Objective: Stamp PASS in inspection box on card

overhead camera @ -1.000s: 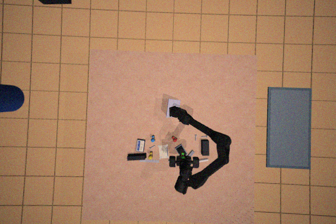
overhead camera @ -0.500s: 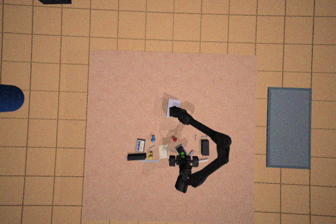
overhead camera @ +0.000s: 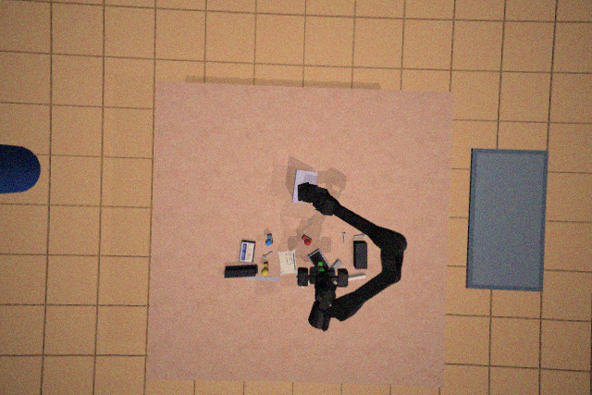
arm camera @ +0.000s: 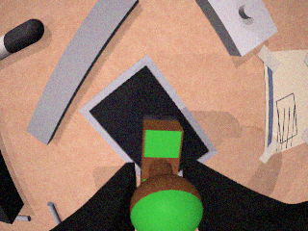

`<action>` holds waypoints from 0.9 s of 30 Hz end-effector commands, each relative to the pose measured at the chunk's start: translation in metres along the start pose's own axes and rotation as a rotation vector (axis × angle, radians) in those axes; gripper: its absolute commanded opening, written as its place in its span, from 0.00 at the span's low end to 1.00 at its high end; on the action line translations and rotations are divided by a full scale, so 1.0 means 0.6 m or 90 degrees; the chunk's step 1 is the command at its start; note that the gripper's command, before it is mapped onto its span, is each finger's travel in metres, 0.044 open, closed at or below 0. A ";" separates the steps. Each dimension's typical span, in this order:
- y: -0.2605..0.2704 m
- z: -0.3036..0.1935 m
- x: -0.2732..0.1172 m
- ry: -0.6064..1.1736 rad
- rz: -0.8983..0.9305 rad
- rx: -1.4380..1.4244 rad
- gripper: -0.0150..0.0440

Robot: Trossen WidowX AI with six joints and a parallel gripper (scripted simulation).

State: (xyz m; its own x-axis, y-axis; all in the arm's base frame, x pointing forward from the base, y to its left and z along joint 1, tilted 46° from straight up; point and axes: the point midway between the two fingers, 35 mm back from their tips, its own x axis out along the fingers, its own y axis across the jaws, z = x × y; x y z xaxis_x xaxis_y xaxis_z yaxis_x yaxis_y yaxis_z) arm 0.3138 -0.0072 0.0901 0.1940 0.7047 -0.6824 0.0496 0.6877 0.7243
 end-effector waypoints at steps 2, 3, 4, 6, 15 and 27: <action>0.001 0.000 0.006 -0.001 0.003 0.003 0.25; 0.001 0.000 0.007 -0.001 0.003 0.003 0.25; 0.001 0.000 0.008 -0.001 0.003 0.003 0.25; 0.001 0.000 0.011 -0.001 0.004 0.003 0.25; 0.001 -0.001 0.020 -0.001 0.004 0.003 0.25; 0.001 -0.002 0.033 -0.001 0.005 0.002 0.25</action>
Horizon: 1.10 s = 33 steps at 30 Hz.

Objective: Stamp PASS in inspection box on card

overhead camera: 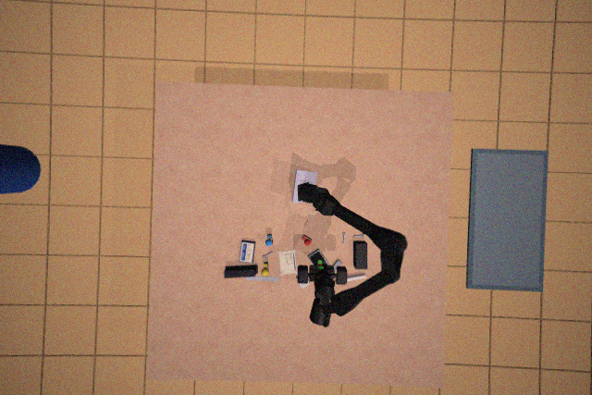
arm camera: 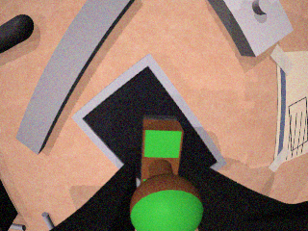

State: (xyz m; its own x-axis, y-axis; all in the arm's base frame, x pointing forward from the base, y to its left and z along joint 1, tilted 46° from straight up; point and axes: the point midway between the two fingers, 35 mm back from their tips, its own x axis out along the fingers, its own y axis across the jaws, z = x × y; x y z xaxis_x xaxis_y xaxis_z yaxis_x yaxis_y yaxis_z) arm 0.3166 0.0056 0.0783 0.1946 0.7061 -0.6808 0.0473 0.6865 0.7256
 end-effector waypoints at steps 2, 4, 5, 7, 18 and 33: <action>0.001 -0.001 0.006 -0.001 0.004 0.003 0.25; 0.001 -0.001 0.008 -0.001 0.004 0.003 0.25; 0.001 -0.001 0.009 -0.001 0.004 0.003 0.25; 0.001 -0.001 0.010 -0.001 0.004 0.003 0.25; 0.001 -0.001 0.013 -0.001 0.004 0.000 0.25; 0.001 -0.001 0.017 -0.001 0.004 0.000 0.25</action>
